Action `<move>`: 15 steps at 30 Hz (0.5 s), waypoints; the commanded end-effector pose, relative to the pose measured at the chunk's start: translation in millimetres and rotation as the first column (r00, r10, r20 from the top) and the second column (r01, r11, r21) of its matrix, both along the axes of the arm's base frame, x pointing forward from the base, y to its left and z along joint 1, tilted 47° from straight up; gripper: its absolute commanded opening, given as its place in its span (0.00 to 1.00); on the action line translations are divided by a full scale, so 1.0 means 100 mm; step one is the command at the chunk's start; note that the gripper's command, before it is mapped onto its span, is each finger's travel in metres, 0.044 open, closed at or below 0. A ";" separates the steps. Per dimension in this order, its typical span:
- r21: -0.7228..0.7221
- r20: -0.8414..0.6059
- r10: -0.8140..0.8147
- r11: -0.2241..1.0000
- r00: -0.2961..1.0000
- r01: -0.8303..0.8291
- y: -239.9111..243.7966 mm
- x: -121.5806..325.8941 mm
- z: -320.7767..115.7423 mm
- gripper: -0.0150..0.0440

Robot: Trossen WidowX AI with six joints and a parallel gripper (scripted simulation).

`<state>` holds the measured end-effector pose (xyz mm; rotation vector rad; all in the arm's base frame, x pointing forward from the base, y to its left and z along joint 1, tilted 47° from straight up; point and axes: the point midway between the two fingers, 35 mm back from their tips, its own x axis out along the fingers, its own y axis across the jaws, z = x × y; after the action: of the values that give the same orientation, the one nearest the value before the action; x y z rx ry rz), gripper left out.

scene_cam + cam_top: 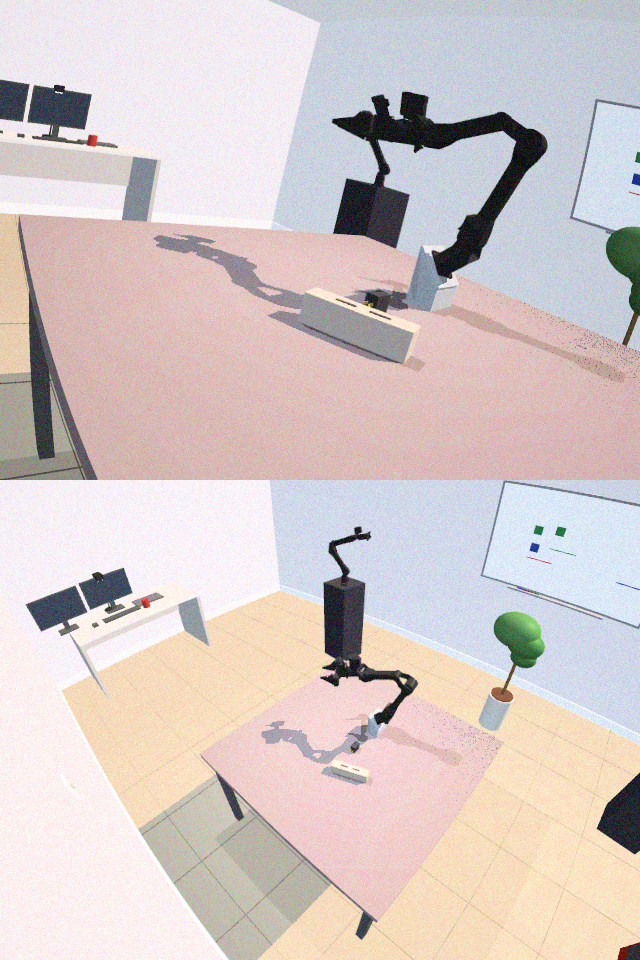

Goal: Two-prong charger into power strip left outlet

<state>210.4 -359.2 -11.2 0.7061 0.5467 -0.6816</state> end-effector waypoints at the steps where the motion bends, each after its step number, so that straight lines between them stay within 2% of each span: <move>1: 0.041 -0.035 0.099 0.994 0.994 -0.098 0.23 0.17 -0.08 1.00; 15: 0.179 -0.118 0.398 0.910 0.910 -0.374 1.03 0.52 -0.26 1.00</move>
<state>255.2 -277.3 -34.1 0.6766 0.8070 -0.3961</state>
